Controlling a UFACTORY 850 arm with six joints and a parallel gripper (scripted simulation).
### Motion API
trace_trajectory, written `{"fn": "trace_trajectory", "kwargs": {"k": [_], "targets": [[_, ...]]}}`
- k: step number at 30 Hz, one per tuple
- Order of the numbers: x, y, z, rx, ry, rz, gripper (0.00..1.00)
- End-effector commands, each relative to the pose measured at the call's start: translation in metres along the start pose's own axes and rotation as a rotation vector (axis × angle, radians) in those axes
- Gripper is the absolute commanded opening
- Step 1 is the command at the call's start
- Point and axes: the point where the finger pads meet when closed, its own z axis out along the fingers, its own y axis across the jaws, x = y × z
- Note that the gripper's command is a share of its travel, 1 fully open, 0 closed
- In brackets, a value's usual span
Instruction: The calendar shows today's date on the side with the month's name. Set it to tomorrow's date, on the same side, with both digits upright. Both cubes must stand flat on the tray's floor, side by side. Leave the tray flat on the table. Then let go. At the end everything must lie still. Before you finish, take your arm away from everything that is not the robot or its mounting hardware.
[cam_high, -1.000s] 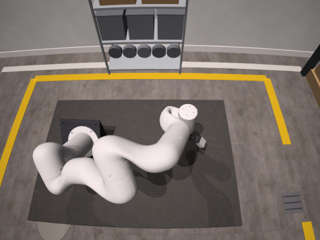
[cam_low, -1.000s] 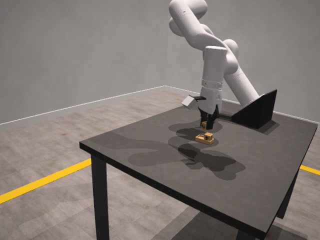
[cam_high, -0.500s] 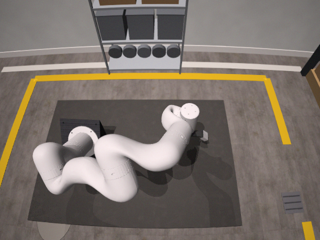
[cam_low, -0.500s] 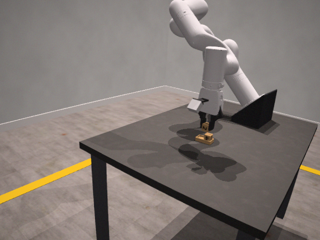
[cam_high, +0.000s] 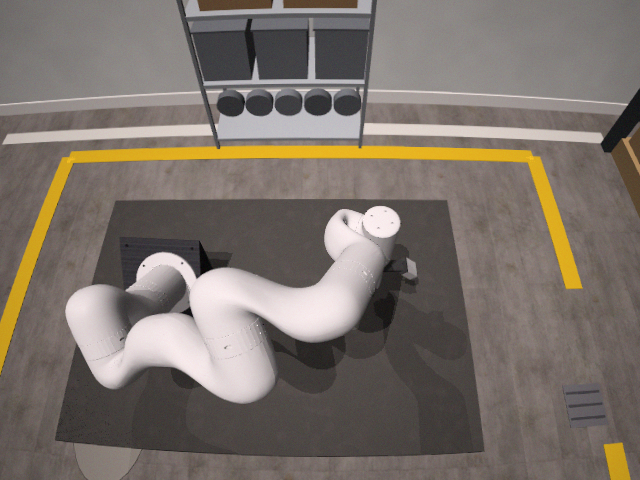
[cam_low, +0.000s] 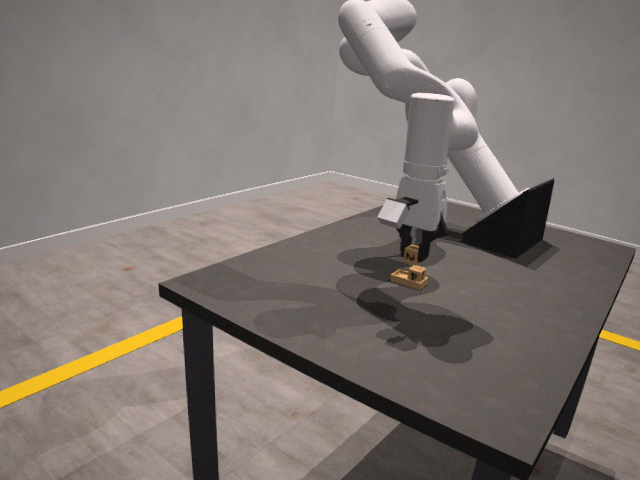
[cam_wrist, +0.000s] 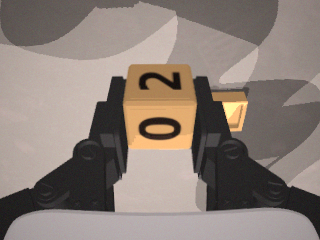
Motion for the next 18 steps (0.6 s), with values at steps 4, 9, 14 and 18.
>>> {"fn": "trace_trajectory", "kwargs": {"k": [4,9,14,18], "targets": [[0.001,0.0,-0.001,0.001,0.002,0.0,0.29],[0.001,0.0,-0.001,0.001,0.002,0.0,0.29],[0.001,0.0,0.004,0.0,0.002,0.001,0.29],[0.001,0.0,0.015,0.0,0.002,0.001,0.29]]}}
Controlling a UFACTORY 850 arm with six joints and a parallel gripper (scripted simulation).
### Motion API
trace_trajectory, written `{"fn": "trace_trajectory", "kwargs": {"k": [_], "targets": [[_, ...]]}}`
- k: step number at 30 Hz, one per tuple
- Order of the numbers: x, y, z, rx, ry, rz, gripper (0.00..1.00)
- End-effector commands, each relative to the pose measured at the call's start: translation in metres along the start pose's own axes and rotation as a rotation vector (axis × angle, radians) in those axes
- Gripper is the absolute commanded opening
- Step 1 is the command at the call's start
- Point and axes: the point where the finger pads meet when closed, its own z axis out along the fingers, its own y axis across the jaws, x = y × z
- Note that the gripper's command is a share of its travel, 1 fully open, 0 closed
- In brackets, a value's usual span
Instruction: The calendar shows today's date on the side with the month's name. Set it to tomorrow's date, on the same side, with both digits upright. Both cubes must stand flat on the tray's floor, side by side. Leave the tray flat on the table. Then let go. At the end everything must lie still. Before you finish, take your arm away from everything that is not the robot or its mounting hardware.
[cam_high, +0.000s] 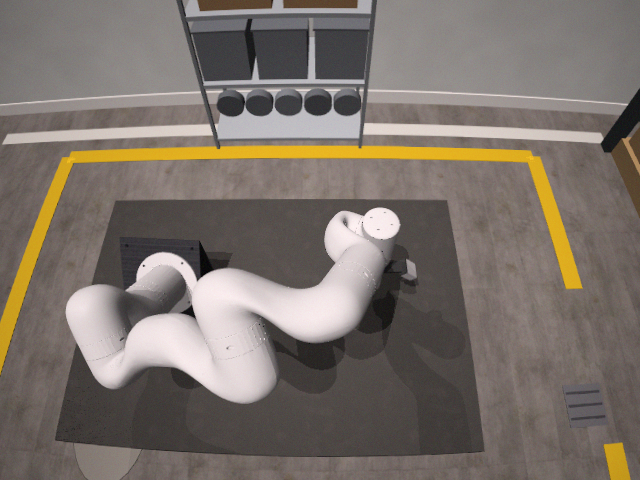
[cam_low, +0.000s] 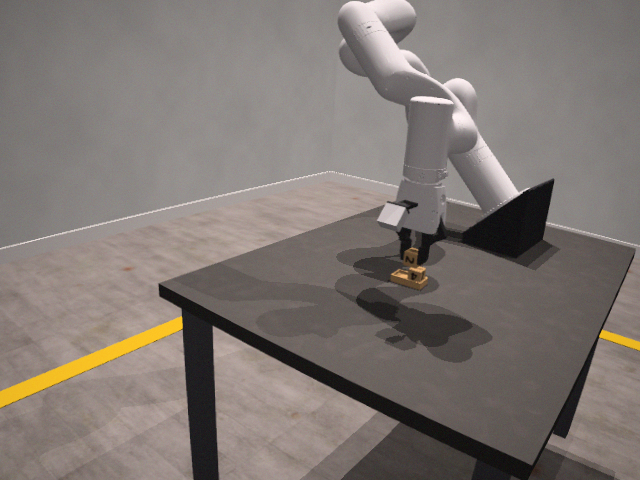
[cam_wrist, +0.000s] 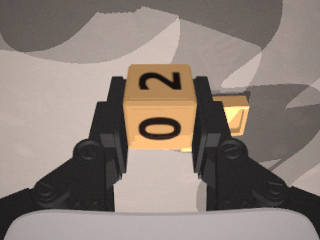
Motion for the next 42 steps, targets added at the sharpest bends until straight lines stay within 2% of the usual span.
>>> {"fn": "trace_trajectory", "kwargs": {"k": [1,3,5,14,20,42], "targets": [[0.001,0.0,0.013,0.0,0.002,0.001,0.29],[0.001,0.0,0.021,0.0,0.002,0.001,0.29],[0.001,0.0,0.021,0.0,0.002,0.001,0.29],[0.002,0.0,0.064,0.0,0.002,0.001,0.29],[0.002,0.0,0.083,0.0,0.002,0.001,0.29],[0.002,0.0,0.088,0.0,0.002,0.001,0.29]]}}
